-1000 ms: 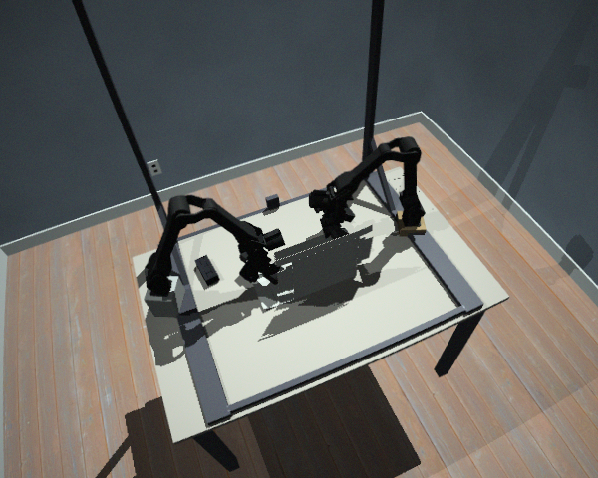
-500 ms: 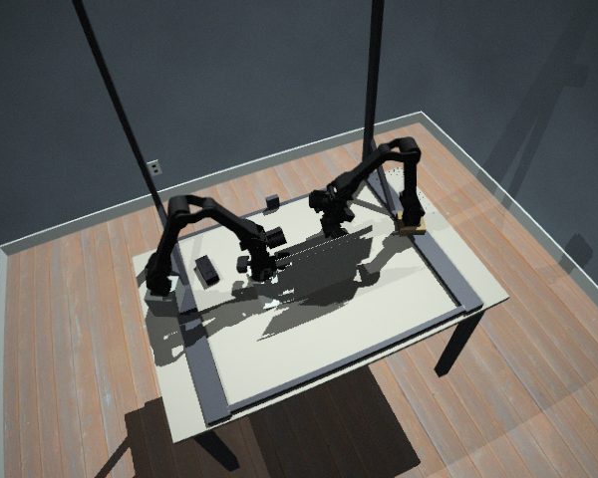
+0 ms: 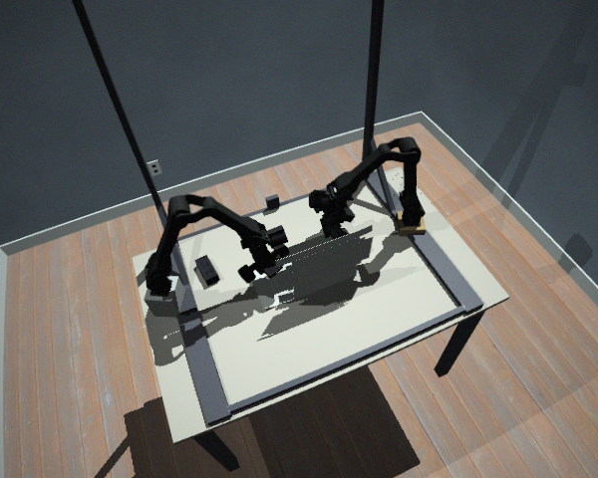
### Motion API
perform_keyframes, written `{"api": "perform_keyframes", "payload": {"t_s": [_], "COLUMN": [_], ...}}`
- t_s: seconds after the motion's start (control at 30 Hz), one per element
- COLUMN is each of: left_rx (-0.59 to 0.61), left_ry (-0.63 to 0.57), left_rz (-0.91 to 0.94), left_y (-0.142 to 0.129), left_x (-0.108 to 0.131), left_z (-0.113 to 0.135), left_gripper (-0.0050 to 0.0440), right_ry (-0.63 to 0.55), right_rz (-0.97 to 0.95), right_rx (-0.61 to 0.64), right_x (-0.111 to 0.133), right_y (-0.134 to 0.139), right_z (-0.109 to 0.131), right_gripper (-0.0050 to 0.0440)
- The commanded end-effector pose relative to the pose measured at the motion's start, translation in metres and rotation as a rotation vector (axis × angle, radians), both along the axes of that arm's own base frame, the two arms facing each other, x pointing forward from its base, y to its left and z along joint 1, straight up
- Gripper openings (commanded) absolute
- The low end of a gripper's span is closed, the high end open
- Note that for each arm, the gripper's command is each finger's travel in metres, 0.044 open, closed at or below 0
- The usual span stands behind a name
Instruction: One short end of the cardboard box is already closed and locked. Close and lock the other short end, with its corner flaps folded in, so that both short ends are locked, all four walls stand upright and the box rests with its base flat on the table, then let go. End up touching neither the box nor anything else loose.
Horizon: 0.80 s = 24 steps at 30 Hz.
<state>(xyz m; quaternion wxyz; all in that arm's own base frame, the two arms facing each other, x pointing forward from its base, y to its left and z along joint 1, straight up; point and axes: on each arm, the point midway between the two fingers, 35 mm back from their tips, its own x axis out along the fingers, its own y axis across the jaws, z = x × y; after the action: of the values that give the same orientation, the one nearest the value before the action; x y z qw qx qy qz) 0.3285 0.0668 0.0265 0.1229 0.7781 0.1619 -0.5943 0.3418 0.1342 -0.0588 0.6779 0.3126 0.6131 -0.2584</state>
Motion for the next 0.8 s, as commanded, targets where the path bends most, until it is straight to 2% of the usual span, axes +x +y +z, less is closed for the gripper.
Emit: {"api": "perform_keyframes", "payload": {"t_s": [0.0,0.13,0.2,0.27,0.7,0.77], "left_rx": [0.0,0.0,0.0,0.0,0.0,0.0], "left_ry": [-0.019,-0.019,-0.019,-0.019,-0.019,-0.019], "left_rz": [-0.004,-0.004,-0.004,-0.004,-0.004,-0.004], "left_y": [-0.0002,-0.0002,-0.0002,-0.0002,-0.0002,-0.0002], "left_x": [0.0031,0.0031,0.0031,0.0031,0.0031,0.0031], "left_z": [0.0057,0.0057,0.0057,0.0057,0.0057,0.0057], "left_gripper": [0.0005,0.0005,0.0005,0.0005,0.0005,0.0005], "right_ry": [-0.03,-0.029,-0.029,-0.029,-0.024,-0.024], "right_rz": [0.222,0.418,0.418,0.577,1.217,1.217], "right_rx": [-0.011,-0.037,-0.037,-0.057,-0.126,-0.126], "right_x": [0.0096,0.0095,0.0095,0.0094,0.0087,0.0087], "right_y": [0.0046,0.0049,0.0049,0.0051,0.0059,0.0059], "right_z": [0.0128,0.0142,0.0142,0.0152,0.0198,0.0198], "right_gripper": [0.0,0.0,0.0,0.0,0.0,0.0]}}
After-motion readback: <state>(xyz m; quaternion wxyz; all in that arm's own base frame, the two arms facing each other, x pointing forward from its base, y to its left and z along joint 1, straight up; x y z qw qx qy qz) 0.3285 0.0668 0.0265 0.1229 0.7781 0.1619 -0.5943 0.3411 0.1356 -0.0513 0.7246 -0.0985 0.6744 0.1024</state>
